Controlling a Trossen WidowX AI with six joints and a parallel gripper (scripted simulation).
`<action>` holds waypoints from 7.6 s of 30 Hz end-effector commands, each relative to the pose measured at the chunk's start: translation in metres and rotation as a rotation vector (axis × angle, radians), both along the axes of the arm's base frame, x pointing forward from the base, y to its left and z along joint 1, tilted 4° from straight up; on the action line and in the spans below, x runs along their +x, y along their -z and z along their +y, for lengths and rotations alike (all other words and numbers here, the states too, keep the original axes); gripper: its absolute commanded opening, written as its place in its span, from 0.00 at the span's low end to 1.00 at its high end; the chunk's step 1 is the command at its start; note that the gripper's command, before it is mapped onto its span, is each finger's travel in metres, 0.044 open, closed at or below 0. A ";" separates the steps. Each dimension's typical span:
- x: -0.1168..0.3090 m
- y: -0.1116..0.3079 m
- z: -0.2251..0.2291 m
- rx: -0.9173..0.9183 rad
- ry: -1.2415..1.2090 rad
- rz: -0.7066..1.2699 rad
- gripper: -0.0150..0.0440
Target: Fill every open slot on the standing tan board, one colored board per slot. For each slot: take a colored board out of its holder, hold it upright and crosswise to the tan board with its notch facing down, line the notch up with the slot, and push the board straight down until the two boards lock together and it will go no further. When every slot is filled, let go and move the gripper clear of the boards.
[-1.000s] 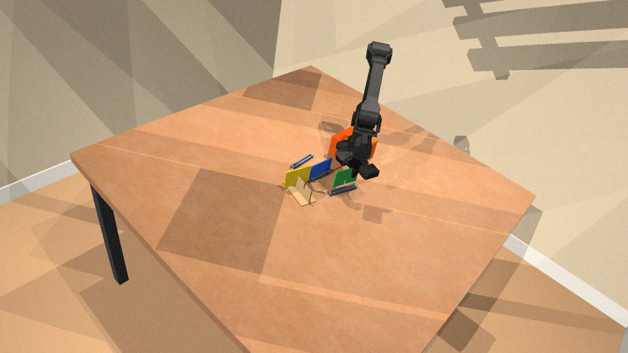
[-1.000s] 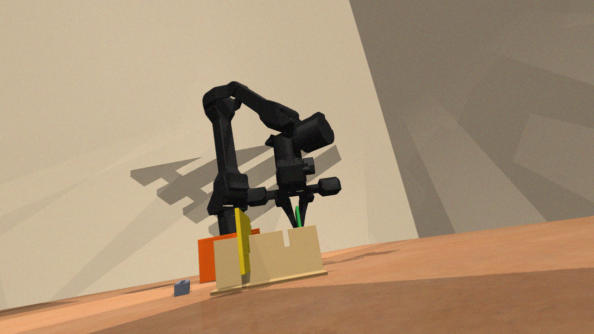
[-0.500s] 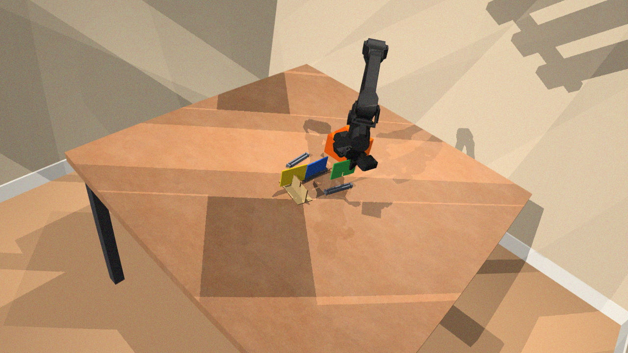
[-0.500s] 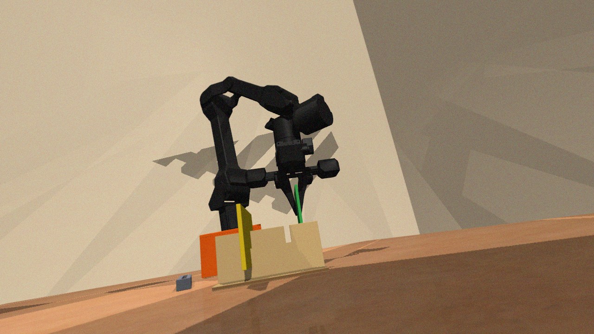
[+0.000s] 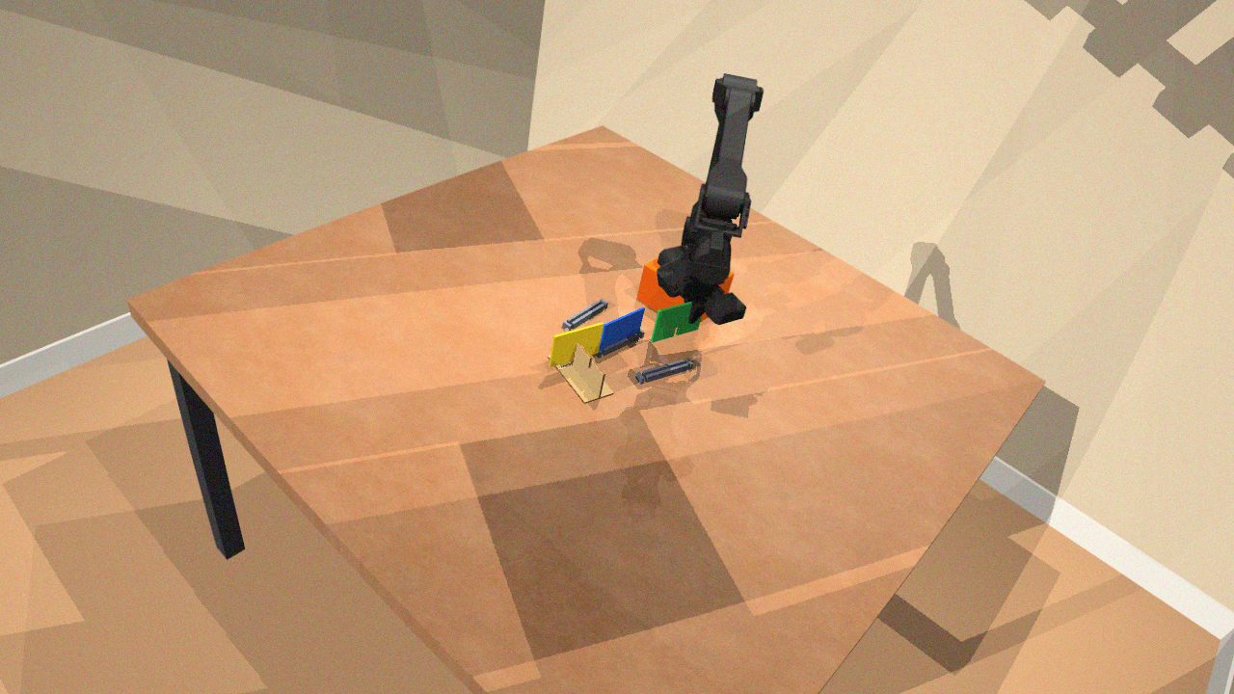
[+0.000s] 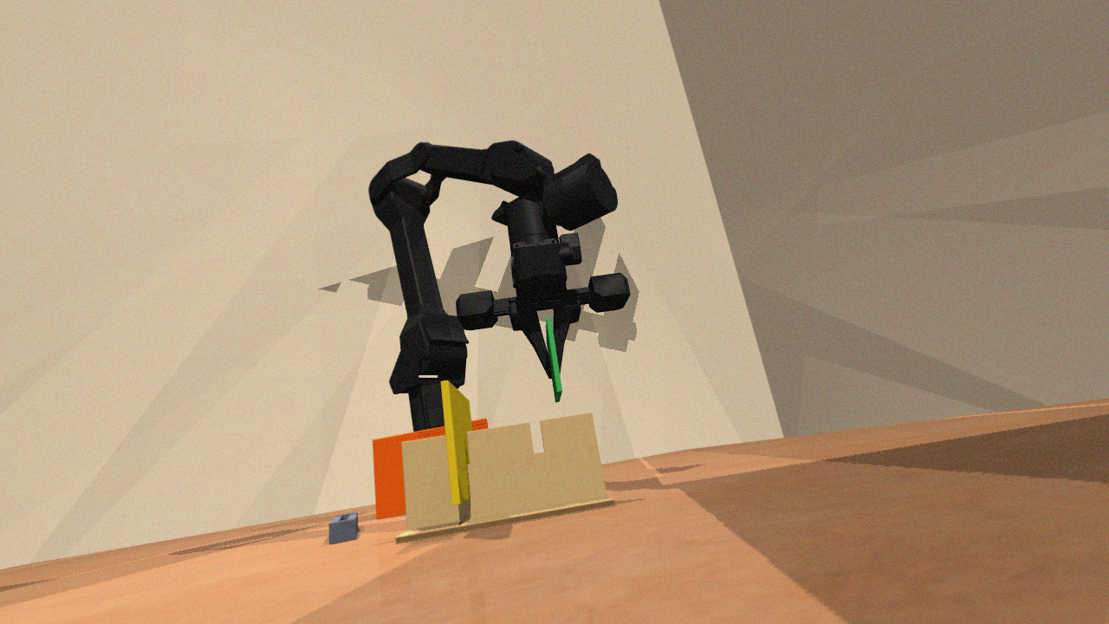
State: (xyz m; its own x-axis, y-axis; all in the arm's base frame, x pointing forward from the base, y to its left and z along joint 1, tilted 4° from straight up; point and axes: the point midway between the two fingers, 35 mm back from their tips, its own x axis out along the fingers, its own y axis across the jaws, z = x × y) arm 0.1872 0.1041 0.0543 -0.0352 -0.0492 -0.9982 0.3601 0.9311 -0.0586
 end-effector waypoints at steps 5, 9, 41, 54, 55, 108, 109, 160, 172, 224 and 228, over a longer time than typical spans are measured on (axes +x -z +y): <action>0.014 -0.005 -0.003 0.008 0.010 -0.016 0.25; 0.023 -0.006 -0.005 0.008 0.009 -0.017 0.25; 0.090 -0.010 -0.041 0.003 -0.018 -0.021 0.25; 0.115 -0.009 -0.062 0.000 -0.028 -0.021 0.25; 0.116 -0.009 -0.064 0.000 -0.029 -0.021 0.25; 0.131 0.013 -0.081 -0.002 -0.035 -0.020 0.25; 0.131 0.013 -0.081 -0.002 -0.035 -0.020 0.25; 0.131 0.012 -0.081 -0.002 -0.035 -0.020 0.25; 0.131 0.012 -0.081 -0.002 -0.035 -0.020 0.25; 0.131 0.012 -0.081 -0.002 -0.035 -0.020 0.25; 0.131 0.014 -0.081 0.000 -0.033 -0.019 0.25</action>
State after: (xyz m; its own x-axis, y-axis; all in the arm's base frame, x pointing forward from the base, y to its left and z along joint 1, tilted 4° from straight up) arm 0.3179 0.0236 0.0420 -0.0153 -0.0495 -0.9987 0.3318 0.9419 -0.0518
